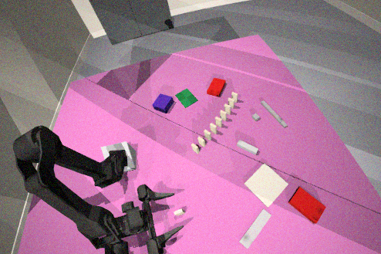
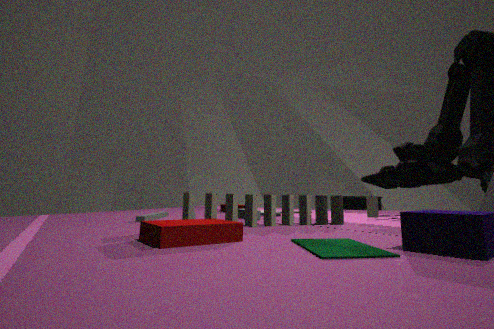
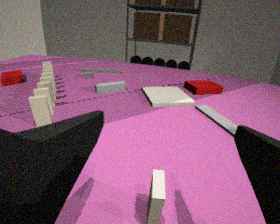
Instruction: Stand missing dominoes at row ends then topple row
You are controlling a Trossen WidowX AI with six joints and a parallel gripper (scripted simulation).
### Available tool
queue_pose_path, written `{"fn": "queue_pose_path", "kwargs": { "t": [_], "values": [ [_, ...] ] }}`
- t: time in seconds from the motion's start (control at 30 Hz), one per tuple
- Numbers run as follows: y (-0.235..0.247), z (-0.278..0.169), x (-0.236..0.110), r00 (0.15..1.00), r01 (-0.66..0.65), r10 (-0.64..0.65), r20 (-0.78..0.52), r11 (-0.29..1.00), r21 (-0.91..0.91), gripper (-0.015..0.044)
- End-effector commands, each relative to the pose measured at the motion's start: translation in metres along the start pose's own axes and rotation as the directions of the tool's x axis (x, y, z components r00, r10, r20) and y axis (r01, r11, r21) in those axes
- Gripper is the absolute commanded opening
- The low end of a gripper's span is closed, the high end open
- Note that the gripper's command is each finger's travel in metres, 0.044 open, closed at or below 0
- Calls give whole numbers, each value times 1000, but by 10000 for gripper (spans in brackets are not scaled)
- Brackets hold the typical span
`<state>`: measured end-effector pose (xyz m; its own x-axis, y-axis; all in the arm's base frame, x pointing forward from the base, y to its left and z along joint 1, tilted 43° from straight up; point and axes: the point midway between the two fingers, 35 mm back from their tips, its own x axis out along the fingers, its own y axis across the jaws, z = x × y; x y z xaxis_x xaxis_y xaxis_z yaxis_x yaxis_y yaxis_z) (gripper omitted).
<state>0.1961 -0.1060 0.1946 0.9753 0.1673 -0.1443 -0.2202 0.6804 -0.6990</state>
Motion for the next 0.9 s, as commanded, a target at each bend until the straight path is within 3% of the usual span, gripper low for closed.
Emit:
{"fn": "queue_pose_path", "kwargs": {
  "t": [0.0, 0.17, 0.37, 0.63, 0.73, 0.87],
  "values": [
    [0, 6, 0, 1000, -1, 1, -9, 1000, 13, 440],
    [-2, 6, 18, 993, -70, 87, -74, 974, 214, 440],
    [3, 11, 55, 939, -103, 264, -219, 826, 555, 440],
    [20, 30, 96, 792, 103, 426, -437, 614, 783, 440],
    [25, 41, 105, 806, 38, 416, -421, 673, 738, 440],
    [32, 34, 99, 732, 202, 440, -521, 590, 782, 440]
  ]
}}
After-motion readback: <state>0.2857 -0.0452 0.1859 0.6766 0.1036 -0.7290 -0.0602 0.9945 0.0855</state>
